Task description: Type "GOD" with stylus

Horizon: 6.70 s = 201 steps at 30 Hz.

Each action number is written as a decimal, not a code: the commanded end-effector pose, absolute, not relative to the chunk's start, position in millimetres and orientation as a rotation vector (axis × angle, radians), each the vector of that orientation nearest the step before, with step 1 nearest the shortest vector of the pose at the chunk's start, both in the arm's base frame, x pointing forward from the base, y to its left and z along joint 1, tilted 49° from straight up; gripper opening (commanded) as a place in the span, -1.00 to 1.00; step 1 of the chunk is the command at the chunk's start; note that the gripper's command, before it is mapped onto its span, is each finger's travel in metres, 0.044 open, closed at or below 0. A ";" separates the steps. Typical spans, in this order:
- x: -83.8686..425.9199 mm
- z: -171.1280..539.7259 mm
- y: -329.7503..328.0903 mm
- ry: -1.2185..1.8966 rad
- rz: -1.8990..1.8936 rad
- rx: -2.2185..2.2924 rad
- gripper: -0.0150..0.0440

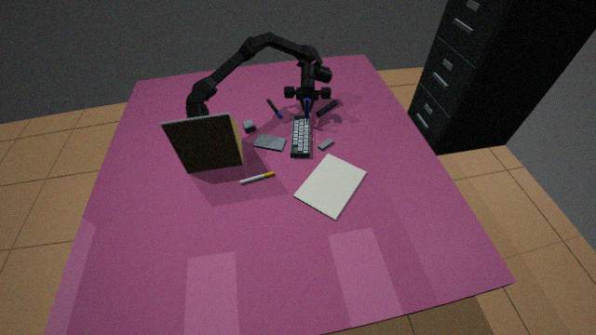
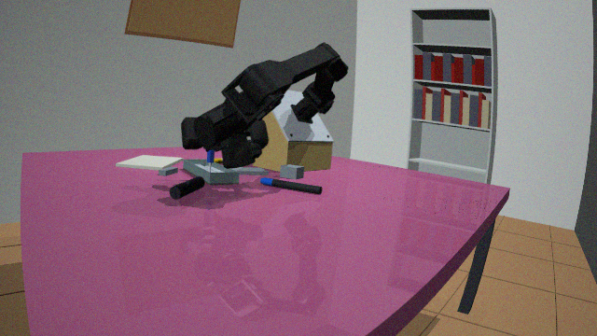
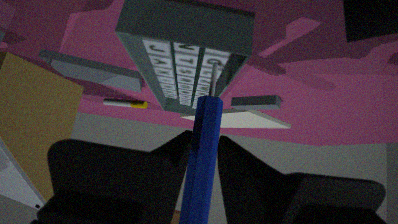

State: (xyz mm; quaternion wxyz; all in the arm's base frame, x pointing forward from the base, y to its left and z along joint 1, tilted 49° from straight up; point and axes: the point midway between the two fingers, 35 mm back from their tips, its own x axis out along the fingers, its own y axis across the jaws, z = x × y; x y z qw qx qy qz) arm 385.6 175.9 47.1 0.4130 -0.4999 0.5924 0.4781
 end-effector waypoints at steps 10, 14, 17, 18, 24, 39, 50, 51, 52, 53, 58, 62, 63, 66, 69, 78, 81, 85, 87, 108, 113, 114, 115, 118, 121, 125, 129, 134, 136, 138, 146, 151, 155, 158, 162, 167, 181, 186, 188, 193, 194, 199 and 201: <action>385.4 44.1 179.6 1.489 1.203 -1.250 -0.22; 385.5 45.0 178.6 1.489 1.203 -1.250 -0.22; 385.5 45.0 178.6 1.489 1.203 -1.250 -0.22; 385.6 45.8 177.6 1.489 1.203 -1.250 -0.22; 386.5 65.6 154.2 1.490 1.201 -1.251 -0.22; 388.3 67.1 151.7 1.488 1.195 -1.240 -0.39; 382.9 55.6 139.6 1.489 1.196 -1.244 -0.49; 381.9 54.0 138.0 1.489 1.196 -1.244 -0.49; 381.0 52.4 136.3 1.490 1.196 -1.245 -0.49; 380.0 50.8 134.5 1.490 1.196 -1.245 -0.49; 374.4 42.7 125.9 1.491 1.197 -1.248 -0.49; 369.2 36.2 118.9 1.492 1.197 -1.250 -0.49; 367.8 34.6 117.1 1.492 1.197 -1.250 -0.49; 363.3 29.7 111.8 1.493 1.198 -1.252 -0.49; 358.8 25.1 106.8 1.494 1.198 -1.253 -0.49; 356.4 11.5 120.1 1.494 1.199 -1.253 -0.49; 356.3 11.0 120.7 1.494 1.199 -1.253 -0.49; 356.3 11.0 120.7 1.494 1.199 -1.253 -0.49; 356.3 11.0 120.7 1.494 1.199 -1.253 -0.49; 355.0 9.0 123.0 1.493 1.199 -1.253 -0.22; 354.8 7.4 125.0 1.493 1.199 -1.253 -0.22; 354.7 7.1 125.3 1.493 1.199 -1.253 -0.22; 354.7 6.7 125.7 1.493 1.199 -1.253 -0.22; 354.6 6.1 126.5 1.493 1.199 -1.253 -0.22; 354.5 5.3 127.4 1.493 1.199 -1.253 -0.22; 354.4 4.1 128.8 1.493 1.199 -1.253 -0.22; 354.3 3.3 129.7 1.493 1.200 -1.253 -0.22; 354.3 2.8 130.3 1.493 1.200 -1.252 -0.22; 354.2 2.5 130.7 1.493 1.200 -1.252 -0.22; 354.2 1.8 131.4 1.493 1.200 -1.252 -0.22; 353.9 -0.4 133.9 1.493 1.200 -1.252 -0.22; 353.8 -1.7 135.4 1.493 1.200 -1.252 -0.22; 353.7 -2.7 136.6 1.493 1.200 -1.252 -0.22; 353.6 -3.5 137.6 1.493 1.200 -1.252 -0.22; 353.8 -1.7 135.5 1.493 1.200 -1.252 -0.22; 353.9 -1.0 134.6 1.493 1.200 -1.252 -0.22; 356.6 20.8 108.8 1.492 1.192 -1.243 -0.20; 356.6 20.8 108.8 1.492 1.192 -1.243 -0.32; 356.6 20.8 108.8 1.492 1.192 -1.243 -0.36; 363.7 8.9 96.3 1.493 1.194 -1.248 -0.49; 365.9 5.1 92.2 1.494 1.195 -1.250 -0.49; 371.5 -5.6 80.6 1.495 1.197 -1.255 -0.49; 371.5 -5.6 80.6 1.495 1.197 -1.255 -0.49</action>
